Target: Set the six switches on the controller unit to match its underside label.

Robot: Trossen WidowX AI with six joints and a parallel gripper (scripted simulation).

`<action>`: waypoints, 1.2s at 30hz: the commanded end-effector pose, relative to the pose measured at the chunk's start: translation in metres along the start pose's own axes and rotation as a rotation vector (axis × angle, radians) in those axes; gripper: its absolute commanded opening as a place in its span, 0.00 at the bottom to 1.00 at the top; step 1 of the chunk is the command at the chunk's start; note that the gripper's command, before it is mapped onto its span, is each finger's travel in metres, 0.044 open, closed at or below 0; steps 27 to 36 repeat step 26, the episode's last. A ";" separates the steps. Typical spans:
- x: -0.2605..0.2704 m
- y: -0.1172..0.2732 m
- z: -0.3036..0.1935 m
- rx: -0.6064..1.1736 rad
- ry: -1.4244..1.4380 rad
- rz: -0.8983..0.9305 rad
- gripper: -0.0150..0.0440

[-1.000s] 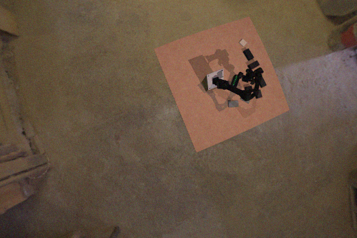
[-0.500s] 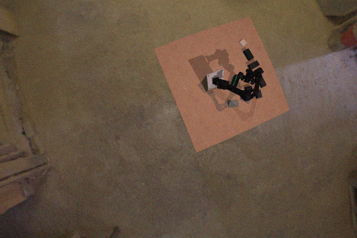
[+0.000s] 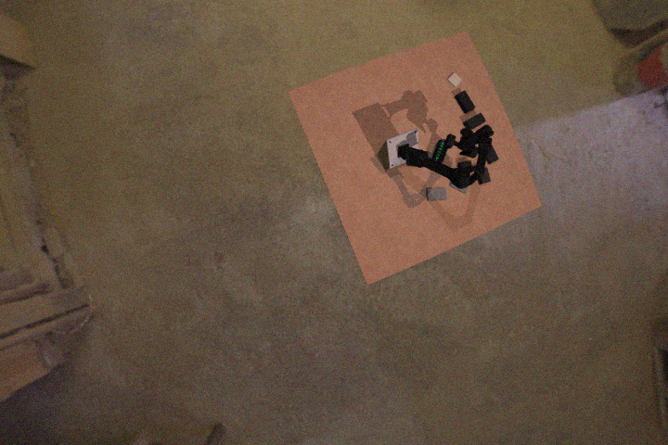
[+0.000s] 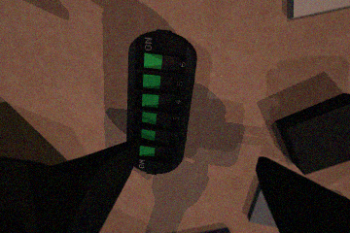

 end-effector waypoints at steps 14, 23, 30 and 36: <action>0.001 0.071 0.001 -0.015 -0.003 -0.002 0.25; 0.001 0.071 0.001 -0.015 -0.003 -0.002 0.25; 0.001 0.071 0.001 -0.015 -0.003 -0.002 0.25; 0.001 0.071 0.001 -0.015 -0.003 -0.002 0.25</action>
Point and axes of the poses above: the point midway between the two fingers, 35 mm back from their tips, its own y axis back along the fingers, its own x axis across the jaws, z = x × y, the point moved 5 cm from there along y, back along the fingers, and after that the axes turned 12 degrees about -y, right-handed, at the moved point
